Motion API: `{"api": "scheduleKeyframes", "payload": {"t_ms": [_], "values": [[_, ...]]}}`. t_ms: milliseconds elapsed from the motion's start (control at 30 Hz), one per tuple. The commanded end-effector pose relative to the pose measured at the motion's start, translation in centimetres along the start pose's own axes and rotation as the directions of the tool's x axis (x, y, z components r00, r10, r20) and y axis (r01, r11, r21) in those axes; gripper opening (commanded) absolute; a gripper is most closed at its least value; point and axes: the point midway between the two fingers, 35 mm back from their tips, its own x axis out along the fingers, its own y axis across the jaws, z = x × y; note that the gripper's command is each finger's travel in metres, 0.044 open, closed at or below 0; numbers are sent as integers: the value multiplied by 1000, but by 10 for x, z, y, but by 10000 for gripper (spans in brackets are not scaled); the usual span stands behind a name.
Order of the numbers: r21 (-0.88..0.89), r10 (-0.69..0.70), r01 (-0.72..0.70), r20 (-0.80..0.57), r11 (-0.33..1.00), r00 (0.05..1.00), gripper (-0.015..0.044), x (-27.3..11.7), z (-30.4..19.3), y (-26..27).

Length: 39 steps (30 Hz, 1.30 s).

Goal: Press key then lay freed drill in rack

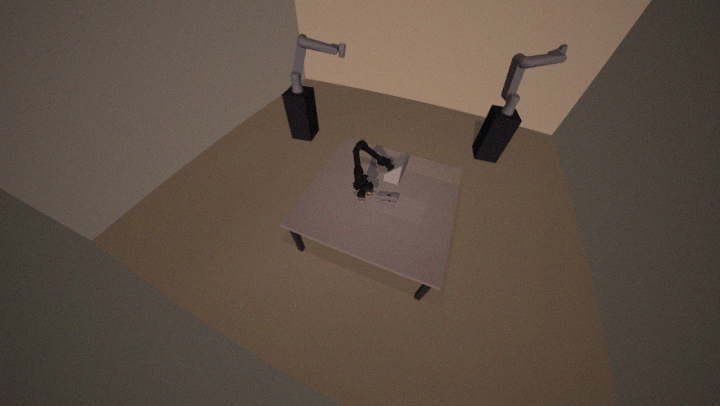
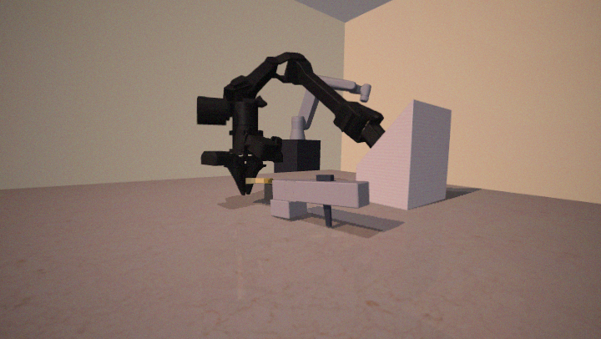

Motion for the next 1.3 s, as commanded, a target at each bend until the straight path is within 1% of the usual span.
{"api": "scheduleKeyframes", "payload": {"t_ms": [0,1267], "values": [[3,-2,3,-3,1000,1000,0,-3,0,0],[3,-3,3,-2,1000,1000,0,-20,3,1]]}}
